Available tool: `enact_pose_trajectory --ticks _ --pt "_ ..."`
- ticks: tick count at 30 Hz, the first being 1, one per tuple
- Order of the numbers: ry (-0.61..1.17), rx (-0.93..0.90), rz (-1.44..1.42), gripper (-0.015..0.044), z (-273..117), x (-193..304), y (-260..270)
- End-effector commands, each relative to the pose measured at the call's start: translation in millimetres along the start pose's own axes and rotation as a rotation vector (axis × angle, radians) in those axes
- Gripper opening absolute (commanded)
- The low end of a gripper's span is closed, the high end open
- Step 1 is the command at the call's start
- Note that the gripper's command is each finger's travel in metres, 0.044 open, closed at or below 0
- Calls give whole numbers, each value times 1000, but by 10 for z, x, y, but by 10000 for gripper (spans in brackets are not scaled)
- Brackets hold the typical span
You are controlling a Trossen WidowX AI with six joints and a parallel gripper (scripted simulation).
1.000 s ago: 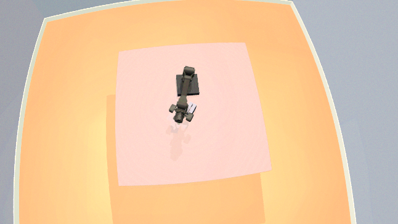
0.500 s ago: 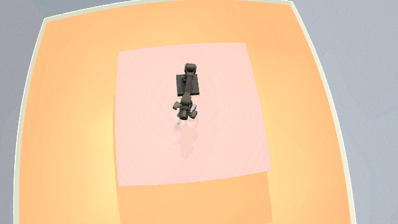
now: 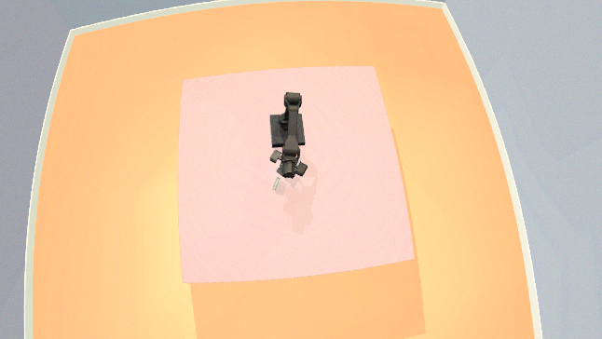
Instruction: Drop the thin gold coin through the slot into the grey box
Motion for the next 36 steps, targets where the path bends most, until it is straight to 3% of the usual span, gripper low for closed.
enact_pose_trajectory --ticks 1,14,36 --pt "-1 -1 6 0 4 109 -10" --pt "1 -1 10 0 31 411 -43" --pt "5 0 18 0 33 411 -28"
Point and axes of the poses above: the point midway between the two fingers, 35 mm back from their tips, its own z axis out along the fingers, its own y axis across the jaws, x = y × z, the point moved 3 cm from there along -z, back along the fingers, and after that the axes turned 12 degrees about z, right-handed, at the moved point
